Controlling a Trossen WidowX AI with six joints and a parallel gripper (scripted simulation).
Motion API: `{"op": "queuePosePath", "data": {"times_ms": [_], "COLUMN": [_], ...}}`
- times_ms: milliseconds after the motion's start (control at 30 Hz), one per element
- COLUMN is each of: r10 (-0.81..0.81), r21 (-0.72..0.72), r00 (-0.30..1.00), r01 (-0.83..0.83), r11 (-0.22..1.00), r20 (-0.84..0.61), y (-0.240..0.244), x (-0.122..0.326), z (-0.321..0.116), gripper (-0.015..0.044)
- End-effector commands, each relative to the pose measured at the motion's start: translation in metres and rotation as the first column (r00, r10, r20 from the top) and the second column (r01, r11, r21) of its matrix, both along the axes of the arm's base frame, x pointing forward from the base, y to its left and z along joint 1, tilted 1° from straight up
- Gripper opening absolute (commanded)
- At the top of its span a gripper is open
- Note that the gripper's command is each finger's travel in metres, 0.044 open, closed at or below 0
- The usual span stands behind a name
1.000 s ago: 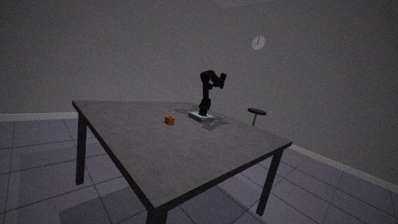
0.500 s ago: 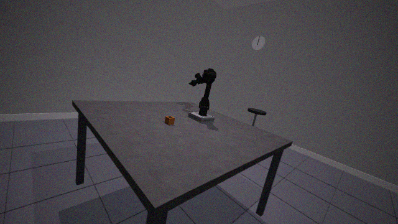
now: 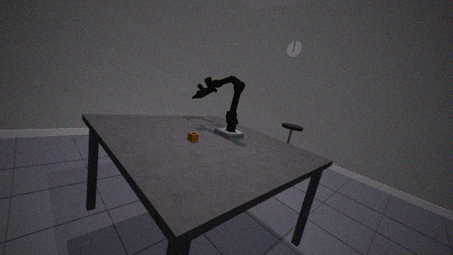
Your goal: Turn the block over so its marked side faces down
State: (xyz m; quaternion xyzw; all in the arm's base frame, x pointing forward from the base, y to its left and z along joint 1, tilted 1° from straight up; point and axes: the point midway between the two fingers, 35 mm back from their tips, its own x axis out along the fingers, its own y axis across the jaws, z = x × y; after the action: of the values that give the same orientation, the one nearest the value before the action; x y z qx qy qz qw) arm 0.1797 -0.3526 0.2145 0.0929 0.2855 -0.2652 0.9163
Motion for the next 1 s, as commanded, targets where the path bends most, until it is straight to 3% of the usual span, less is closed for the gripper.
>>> {"op": "queuePosePath", "data": {"times_ms": [0,233,533,733,967], "r10": [0.085,0.213,0.441,0.559,0.624], "r21": [0.069,0.205,0.379,0.437,0.438], "r00": [0.996,0.971,0.848,0.701,0.485], "r01": [-0.083,-0.189,-0.320,-0.376,-0.449], "r11": [0.994,0.960,0.868,0.817,0.779], "r20": [-0.027,-0.106,-0.294,-0.442,-0.613], "y": [0.022,0.070,0.195,0.289,0.400], "x": [0.037,0.103,0.186,0.209,0.203], "z": [-0.014,-0.032,-0.061,-0.079,-0.095], "gripper": [0.0440,0.0440,0.0440,0.0440,0.0440]}}
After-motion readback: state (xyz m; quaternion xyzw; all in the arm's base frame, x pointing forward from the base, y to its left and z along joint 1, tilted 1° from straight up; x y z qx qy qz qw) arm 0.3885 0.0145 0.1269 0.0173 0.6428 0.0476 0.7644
